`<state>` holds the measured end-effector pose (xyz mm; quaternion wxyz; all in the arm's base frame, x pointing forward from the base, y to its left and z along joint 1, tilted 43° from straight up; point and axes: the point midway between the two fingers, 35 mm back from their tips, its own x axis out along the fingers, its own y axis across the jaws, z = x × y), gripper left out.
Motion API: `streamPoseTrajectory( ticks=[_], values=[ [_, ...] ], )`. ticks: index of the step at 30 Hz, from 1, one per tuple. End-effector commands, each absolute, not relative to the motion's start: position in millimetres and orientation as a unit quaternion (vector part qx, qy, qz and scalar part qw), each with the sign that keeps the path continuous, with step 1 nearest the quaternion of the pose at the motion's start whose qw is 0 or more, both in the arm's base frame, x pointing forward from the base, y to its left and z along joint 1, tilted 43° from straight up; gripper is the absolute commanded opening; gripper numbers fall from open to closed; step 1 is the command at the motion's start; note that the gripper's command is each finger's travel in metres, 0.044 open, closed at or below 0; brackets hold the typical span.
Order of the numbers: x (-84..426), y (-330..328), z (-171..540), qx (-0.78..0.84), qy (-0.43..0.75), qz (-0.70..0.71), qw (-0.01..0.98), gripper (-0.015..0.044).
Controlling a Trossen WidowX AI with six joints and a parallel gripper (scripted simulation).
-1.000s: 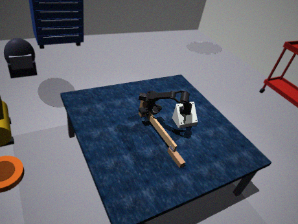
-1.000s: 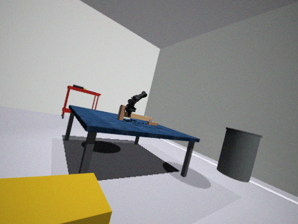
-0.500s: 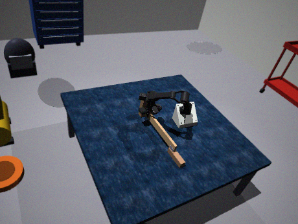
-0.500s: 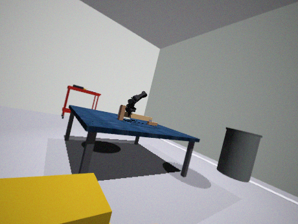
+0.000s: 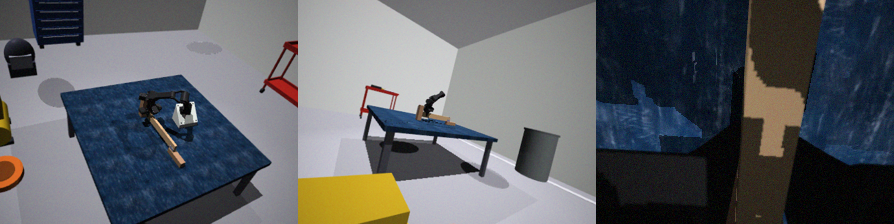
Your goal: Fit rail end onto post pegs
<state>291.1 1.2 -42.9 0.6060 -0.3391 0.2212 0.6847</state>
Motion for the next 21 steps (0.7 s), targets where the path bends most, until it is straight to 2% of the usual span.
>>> streamPoseTrajectory(
  ticks=[1,21],
  values=[
    [292.4,-2.7,-44.4,-0.344,0.224,0.682,0.606,0.0],
    [293.3,-5.6,-48.2,-0.344,0.224,0.682,0.606,0.0]
  ],
)
